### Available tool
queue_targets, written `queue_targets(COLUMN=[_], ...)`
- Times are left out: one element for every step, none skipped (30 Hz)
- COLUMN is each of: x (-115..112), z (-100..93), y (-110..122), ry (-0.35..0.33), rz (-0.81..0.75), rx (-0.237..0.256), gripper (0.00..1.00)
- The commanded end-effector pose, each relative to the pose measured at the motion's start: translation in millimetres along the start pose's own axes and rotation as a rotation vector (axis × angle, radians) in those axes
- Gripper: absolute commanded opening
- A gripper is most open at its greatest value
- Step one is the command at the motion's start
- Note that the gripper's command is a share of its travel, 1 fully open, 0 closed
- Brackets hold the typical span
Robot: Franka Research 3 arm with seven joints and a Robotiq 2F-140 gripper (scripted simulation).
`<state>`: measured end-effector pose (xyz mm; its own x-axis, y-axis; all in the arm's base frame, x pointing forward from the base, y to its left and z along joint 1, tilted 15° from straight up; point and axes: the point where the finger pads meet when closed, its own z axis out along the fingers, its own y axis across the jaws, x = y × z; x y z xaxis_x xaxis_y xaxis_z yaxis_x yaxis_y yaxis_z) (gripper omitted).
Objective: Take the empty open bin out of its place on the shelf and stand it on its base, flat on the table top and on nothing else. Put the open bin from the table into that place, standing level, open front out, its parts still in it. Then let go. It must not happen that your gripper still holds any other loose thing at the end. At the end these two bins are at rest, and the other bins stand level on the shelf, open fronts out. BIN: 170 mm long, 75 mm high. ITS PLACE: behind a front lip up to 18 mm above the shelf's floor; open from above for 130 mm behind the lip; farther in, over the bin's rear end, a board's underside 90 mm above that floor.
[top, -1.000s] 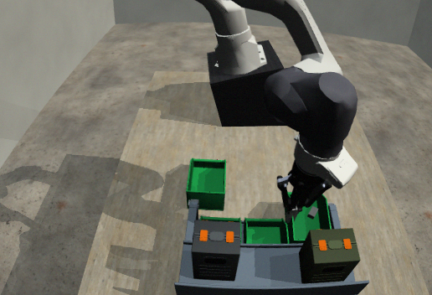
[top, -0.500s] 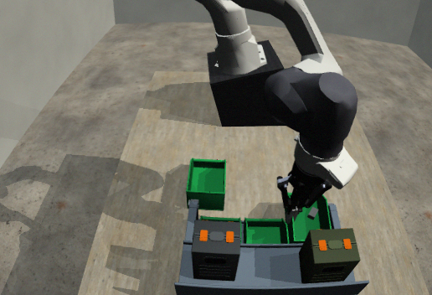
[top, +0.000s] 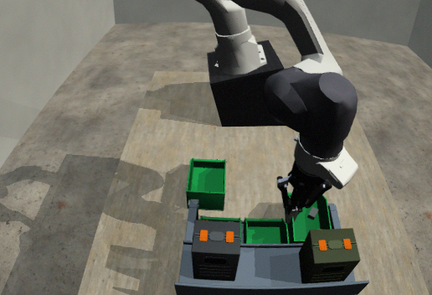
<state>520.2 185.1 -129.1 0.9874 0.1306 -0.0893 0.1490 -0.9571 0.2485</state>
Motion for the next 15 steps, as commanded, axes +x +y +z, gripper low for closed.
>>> queue_targets(x=[3.4,3.4,3.3,3.3,3.3,3.3,3.3,3.3,3.3,3.3,3.3,3.2,3.2,3.2,3.2], z=[-2.0,-2.0,-2.0,-2.1,-2.1,-2.2,-2.2,-2.3,-2.3,-2.4,-2.5,-2.5,-2.5,-2.5,-2.5], y=[-1.7,-1.7,-1.8,-1.9,-2.0,-2.2,-2.4,-2.6,-2.7,-2.9,-3.0,-3.1,-3.2,-3.2,-3.2], ry=[0.009,0.009,0.009,0.009,0.009,0.009,0.009,0.009,0.009,0.01,0.01,0.01,0.01,0.01,0.01], rz=[-0.003,-0.003,-0.003,-0.003,-0.003,-0.003,-0.003,-0.003,-0.003,-0.003,-0.003,-0.003,-0.003,-0.003,-0.003], rx=[0.002,0.002,0.002,0.002,0.002,0.001,0.001,0.001,0.001,0.001,0.001,0.001,0.001,0.001,0.001], gripper=[0.0,0.0,0.0,0.0,0.0,0.0,0.0,0.0,0.0,0.0,0.0,0.0,0.0,0.0,0.0])
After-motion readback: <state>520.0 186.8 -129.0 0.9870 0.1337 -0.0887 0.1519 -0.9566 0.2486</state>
